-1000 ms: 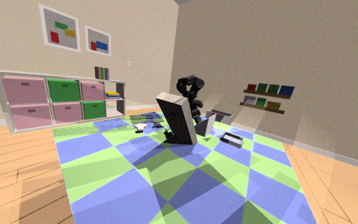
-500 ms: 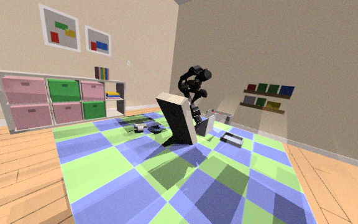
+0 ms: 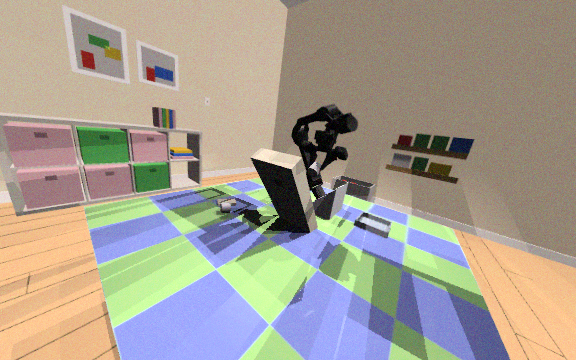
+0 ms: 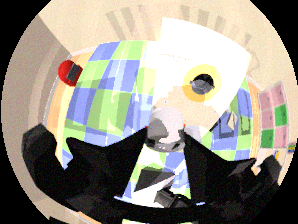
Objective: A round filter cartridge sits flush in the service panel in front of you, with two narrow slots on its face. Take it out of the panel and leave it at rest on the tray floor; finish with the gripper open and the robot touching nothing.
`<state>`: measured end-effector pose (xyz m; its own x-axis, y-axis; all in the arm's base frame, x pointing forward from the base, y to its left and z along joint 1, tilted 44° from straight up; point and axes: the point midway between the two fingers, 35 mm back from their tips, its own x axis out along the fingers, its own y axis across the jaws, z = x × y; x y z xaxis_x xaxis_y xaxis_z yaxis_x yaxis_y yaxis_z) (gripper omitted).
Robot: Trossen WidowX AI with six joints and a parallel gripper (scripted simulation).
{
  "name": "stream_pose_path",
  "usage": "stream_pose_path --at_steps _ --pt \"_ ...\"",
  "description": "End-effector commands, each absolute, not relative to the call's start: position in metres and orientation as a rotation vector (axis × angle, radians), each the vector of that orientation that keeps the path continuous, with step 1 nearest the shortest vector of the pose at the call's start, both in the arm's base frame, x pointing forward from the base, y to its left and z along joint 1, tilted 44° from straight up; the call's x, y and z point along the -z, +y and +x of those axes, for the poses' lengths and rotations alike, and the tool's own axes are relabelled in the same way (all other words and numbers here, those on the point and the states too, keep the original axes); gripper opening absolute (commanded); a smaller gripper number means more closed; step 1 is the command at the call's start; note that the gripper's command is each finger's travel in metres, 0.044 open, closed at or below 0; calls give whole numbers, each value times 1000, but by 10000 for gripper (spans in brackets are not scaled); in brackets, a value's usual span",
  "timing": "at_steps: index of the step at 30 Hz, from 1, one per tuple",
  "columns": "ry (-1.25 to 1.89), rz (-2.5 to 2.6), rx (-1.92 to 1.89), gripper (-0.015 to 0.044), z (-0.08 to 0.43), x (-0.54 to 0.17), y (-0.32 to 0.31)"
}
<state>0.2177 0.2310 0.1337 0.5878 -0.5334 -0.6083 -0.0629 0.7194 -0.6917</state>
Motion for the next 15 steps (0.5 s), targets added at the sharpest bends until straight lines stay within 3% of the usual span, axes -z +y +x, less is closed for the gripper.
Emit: stream_pose_path --at_steps 1,15 --pt "916 -711 312 0 218 -118 246" --pt "1099 -934 3 0 174 -69 279"
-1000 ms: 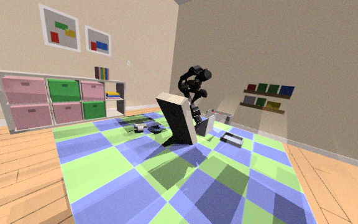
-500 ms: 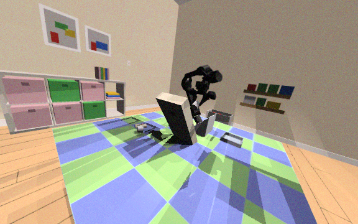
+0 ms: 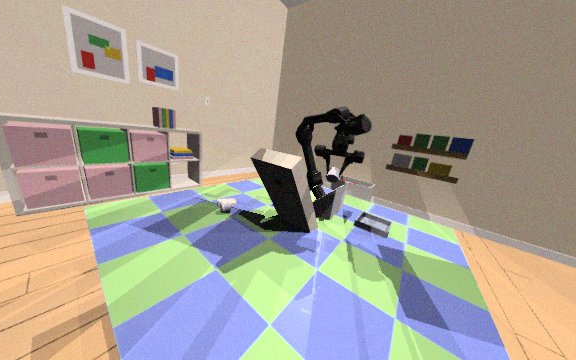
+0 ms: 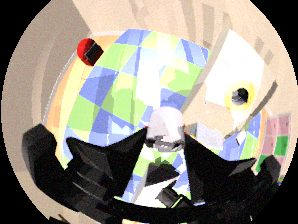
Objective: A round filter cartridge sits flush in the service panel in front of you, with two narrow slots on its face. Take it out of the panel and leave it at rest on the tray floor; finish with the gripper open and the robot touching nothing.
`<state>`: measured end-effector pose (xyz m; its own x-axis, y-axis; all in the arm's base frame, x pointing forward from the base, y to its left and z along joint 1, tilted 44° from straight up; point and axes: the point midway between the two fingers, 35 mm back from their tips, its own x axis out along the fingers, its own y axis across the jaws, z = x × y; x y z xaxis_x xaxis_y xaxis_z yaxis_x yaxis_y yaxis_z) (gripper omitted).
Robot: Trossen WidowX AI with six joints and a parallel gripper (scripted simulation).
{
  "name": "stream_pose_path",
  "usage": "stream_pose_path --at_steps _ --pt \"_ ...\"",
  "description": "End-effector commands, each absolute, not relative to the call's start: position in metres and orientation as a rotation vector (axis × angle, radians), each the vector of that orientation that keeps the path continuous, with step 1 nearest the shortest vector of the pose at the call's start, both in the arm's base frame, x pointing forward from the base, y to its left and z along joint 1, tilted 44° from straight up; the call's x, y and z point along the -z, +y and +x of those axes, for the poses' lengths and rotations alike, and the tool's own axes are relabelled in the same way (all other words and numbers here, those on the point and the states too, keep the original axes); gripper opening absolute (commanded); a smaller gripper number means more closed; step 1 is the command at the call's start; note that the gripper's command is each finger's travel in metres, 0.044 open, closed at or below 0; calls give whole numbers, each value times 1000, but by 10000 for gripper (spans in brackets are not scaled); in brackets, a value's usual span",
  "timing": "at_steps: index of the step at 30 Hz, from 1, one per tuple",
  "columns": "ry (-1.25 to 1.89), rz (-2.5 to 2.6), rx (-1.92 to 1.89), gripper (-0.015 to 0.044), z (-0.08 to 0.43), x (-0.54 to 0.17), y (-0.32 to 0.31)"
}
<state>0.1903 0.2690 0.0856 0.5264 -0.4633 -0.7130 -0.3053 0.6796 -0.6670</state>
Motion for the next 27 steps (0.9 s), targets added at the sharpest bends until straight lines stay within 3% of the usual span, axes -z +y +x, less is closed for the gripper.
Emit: stream_pose_path --at_steps 1,16,27 --pt "1114 -955 -34 0 169 -64 283" --pt "1235 -1264 -670 0 83 3 335" --pt "1241 -1289 -733 0 70 13 335"
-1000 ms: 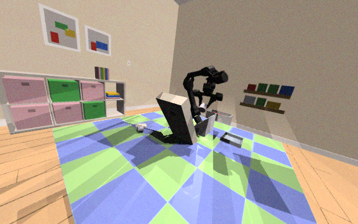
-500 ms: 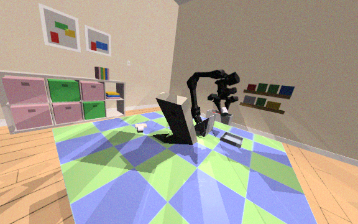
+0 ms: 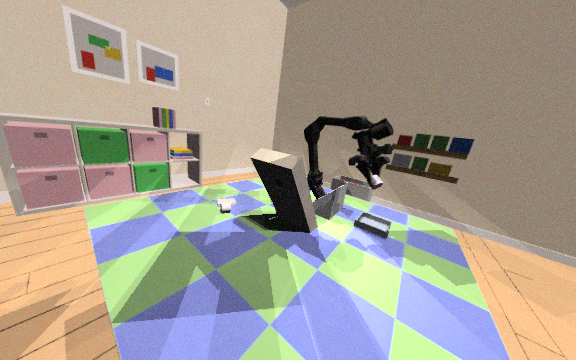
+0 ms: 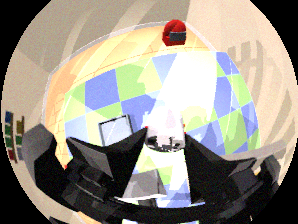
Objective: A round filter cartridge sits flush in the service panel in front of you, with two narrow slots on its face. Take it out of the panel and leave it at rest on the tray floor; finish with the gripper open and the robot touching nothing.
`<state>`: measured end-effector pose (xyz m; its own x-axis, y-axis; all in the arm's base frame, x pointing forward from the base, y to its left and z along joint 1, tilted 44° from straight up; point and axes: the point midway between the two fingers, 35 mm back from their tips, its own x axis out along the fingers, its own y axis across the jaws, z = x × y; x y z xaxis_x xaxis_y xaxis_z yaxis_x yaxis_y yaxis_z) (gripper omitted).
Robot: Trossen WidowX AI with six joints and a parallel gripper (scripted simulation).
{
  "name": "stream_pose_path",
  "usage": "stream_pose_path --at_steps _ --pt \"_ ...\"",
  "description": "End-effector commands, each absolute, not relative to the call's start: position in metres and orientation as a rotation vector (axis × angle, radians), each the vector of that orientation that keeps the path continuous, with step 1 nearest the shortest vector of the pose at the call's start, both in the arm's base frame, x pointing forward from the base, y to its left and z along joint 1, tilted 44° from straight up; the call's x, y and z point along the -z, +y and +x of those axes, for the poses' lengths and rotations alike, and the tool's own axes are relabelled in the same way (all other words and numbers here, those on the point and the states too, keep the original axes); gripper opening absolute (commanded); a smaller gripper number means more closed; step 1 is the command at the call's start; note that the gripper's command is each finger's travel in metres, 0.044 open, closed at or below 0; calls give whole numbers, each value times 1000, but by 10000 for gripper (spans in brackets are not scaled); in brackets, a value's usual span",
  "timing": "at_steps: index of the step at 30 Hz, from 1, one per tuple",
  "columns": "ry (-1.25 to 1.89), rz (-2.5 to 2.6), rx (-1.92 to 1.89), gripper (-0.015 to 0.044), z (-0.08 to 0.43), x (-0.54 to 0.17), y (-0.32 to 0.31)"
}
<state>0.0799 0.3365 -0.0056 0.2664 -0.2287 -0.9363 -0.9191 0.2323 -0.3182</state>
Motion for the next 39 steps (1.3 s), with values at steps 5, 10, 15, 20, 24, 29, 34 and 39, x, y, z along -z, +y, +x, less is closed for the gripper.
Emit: stream_pose_path --at_steps 5,10,15,20,24,29,34,39 --pt "1257 -1331 -841 0 41 39 327" --pt "1273 -1374 -949 0 12 63 316" --pt "1287 -1417 -1057 0 -15 84 300" --pt "1300 -1459 -1165 0 -40 103 280" --pt "1309 -1494 -1252 0 -58 116 262" --pt "1319 -1530 -1345 0 -76 128 240" --pt "1319 -1532 -1349 0 -76 130 239" --pt "1319 -1532 -1349 0 -75 152 222"
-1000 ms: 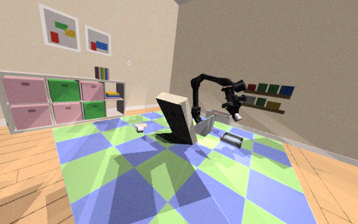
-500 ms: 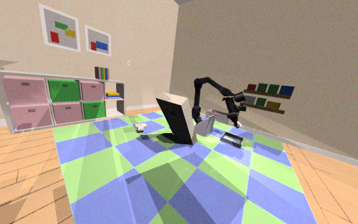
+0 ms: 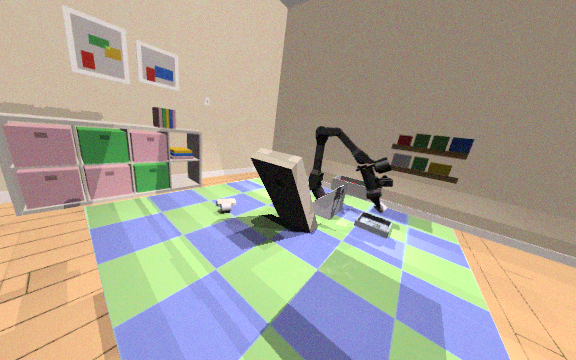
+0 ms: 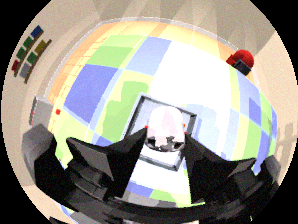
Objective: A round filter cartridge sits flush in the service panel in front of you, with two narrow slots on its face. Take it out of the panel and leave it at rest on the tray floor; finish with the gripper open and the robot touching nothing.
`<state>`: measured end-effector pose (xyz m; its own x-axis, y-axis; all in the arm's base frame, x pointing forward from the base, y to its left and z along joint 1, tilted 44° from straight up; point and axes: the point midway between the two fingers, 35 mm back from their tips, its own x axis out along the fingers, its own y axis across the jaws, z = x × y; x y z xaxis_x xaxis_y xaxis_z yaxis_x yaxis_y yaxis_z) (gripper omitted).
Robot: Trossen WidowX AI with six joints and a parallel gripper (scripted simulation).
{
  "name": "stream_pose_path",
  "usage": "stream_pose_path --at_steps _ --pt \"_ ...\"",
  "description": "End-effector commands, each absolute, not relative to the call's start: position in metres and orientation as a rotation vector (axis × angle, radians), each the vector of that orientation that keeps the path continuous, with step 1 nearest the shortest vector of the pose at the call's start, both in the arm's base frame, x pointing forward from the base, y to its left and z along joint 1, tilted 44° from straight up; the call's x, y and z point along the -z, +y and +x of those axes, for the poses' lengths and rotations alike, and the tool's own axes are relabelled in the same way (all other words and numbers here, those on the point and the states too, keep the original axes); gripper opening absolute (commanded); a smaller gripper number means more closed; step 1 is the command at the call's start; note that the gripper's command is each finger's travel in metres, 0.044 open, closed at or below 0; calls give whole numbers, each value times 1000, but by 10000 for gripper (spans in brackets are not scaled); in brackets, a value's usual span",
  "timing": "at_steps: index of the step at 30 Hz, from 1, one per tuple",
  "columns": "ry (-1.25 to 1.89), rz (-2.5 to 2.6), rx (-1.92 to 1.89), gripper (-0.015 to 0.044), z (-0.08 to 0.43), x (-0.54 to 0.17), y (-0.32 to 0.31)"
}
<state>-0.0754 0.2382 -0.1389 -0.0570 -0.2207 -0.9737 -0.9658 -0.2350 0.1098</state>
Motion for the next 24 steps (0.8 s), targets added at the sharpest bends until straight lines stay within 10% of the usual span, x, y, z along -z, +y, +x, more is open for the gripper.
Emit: stream_pose_path --at_steps 1,11,24 --pt "1319 -1532 -1349 0 -74 156 218" --pt "1320 -1532 -1349 0 -70 183 188" --pt "1320 -1548 -1342 341 -69 180 191"
